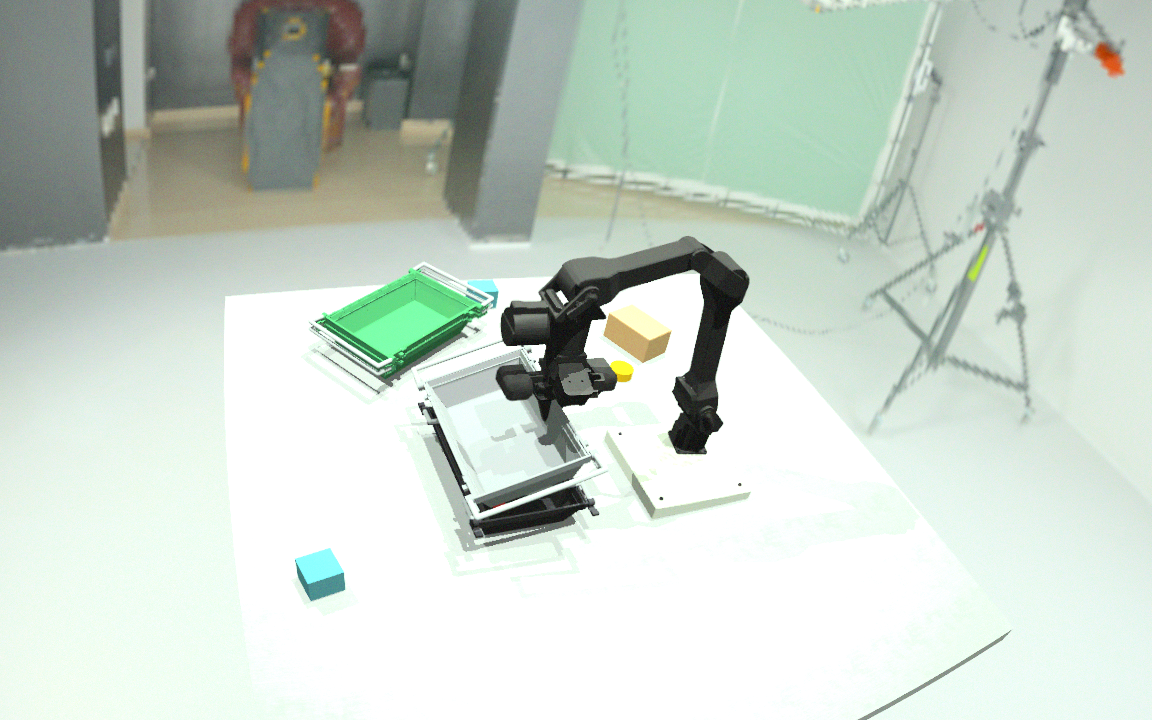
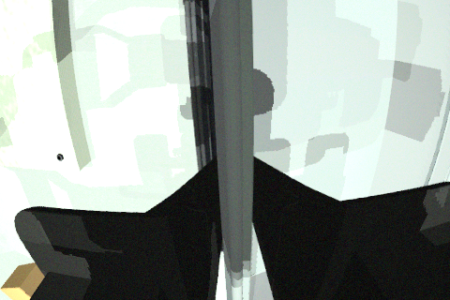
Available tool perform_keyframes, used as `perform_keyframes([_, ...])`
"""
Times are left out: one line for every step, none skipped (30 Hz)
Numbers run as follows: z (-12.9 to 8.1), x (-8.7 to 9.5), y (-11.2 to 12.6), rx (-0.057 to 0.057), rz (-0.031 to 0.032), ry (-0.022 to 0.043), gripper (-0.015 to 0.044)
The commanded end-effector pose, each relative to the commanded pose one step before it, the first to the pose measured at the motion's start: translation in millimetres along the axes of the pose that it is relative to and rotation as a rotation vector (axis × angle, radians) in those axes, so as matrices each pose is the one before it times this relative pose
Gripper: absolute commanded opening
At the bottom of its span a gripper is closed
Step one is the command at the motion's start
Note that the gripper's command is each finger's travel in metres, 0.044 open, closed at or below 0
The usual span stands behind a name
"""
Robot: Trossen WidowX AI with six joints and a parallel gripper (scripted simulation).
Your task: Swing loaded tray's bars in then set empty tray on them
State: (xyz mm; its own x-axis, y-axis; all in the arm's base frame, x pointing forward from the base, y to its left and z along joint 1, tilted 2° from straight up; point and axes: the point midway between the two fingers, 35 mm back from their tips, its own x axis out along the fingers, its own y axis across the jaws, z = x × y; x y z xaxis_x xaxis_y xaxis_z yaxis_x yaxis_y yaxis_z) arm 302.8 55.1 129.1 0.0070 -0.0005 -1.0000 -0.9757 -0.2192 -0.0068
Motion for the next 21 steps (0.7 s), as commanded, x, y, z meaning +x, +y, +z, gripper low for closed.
perform_keyframes([-0.06,7.83,5.45,-0.0046,0.01778,-0.00055,0.0000])
perform_keyframes([0.00,1.22,0.51,0.0000,0.00004,0.00000,0.0000])
perform_keyframes([0.00,1.19,0.51,0.0000,0.00004,0.00000,0.0000])
perform_keyframes([0.00,1.16,0.50,0.0000,0.00004,0.00000,0.0000])
perform_keyframes([0.00,0.92,0.40,0.0000,0.00003,0.00000,0.0000])
perform_keyframes([0.00,0.57,0.25,0.0000,0.00002,0.00000,0.0000])
perform_keyframes([0.00,0.19,0.08,0.0000,0.00001,0.00000,0.0000])
perform_keyframes([0.00,0.00,0.00,0.0000,0.00000,0.00000,0.0000])
perform_keyframes([0.00,0.00,0.00,0.0000,0.00000,0.00000,0.0000])
perform_keyframes([0.00,0.00,0.00,0.0000,0.00000,0.00000,0.0000])
perform_keyframes([0.00,0.00,0.00,0.0000,0.00000,0.00000,0.0000])
perform_keyframes([0.00,0.00,0.00,0.0000,0.00000,0.00000,0.0000])
perform_keyframes([0.00,0.00,0.00,0.0000,0.00000,0.00000,0.0000])
perform_keyframes([0.00,0.00,0.00,0.0000,0.00000,0.00000,0.0000])
perform_keyframes([0.00,0.00,0.00,0.0000,0.00000,0.00000,0.0000])
perform_keyframes([0.00,0.23,0.07,0.0000,0.00001,0.00000,0.0000])
perform_keyframes([0.00,0.47,0.15,0.0000,0.00001,0.00000,0.0000])
perform_keyframes([0.00,0.74,0.24,0.0000,0.00002,0.00000,0.0000])
perform_keyframes([0.00,0.89,0.29,0.0000,0.00002,0.00000,0.0000])
perform_keyframes([0.00,1.07,0.35,0.0000,0.00003,0.00000,0.0000])
perform_keyframes([0.00,1.28,0.43,0.0000,0.00003,0.00000,0.0000])
